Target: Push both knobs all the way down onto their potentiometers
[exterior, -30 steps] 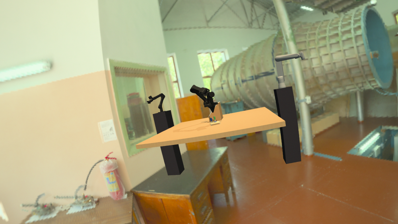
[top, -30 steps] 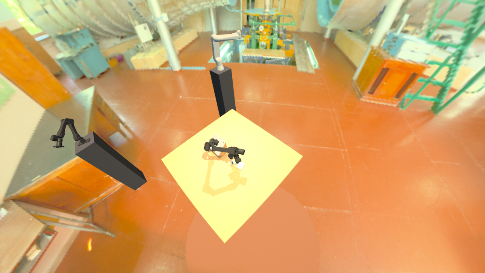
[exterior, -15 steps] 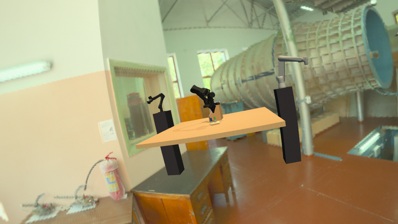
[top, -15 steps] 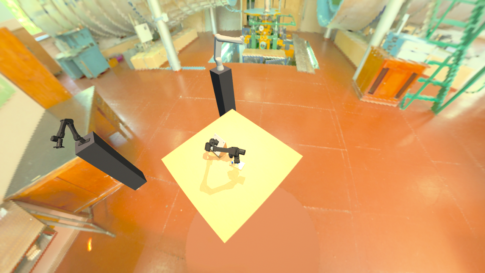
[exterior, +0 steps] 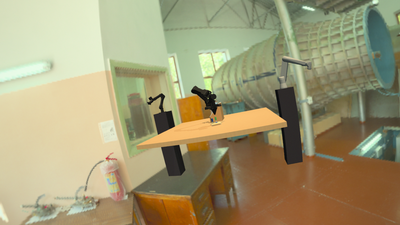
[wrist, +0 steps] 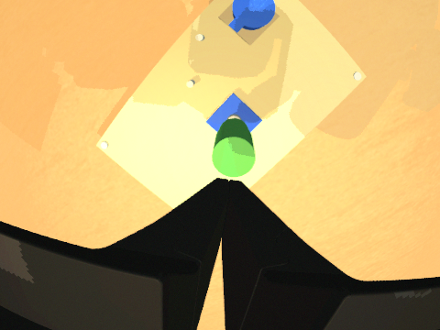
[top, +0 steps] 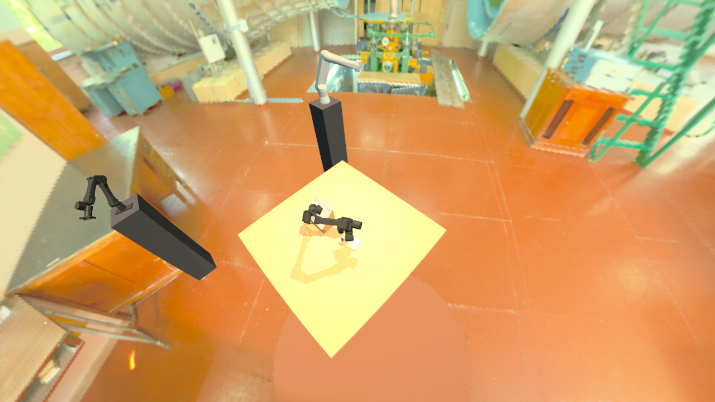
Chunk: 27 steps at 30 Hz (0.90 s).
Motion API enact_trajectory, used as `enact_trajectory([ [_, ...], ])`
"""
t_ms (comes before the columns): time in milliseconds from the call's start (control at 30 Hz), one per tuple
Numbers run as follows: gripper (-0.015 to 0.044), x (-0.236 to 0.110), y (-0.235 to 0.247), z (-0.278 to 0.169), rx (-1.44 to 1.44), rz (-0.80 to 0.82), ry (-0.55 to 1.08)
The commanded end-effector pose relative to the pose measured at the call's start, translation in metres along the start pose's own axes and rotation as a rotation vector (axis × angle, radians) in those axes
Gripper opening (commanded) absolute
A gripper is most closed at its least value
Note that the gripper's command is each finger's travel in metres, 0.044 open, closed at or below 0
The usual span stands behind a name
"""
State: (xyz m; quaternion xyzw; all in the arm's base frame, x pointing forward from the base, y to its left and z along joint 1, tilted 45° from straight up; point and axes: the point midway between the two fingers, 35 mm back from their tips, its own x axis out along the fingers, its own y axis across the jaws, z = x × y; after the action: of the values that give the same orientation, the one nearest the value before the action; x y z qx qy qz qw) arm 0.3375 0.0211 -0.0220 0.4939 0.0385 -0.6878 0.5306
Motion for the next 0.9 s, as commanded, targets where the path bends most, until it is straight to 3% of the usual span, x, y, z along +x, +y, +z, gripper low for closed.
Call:
enact_trajectory([
  [0, 0.0, 0.009, -0.002, 0.002, -0.009, 0.0, -0.013],
  [867, 0.0, 0.021, -0.002, 0.002, -0.009, 0.001, -0.014],
])
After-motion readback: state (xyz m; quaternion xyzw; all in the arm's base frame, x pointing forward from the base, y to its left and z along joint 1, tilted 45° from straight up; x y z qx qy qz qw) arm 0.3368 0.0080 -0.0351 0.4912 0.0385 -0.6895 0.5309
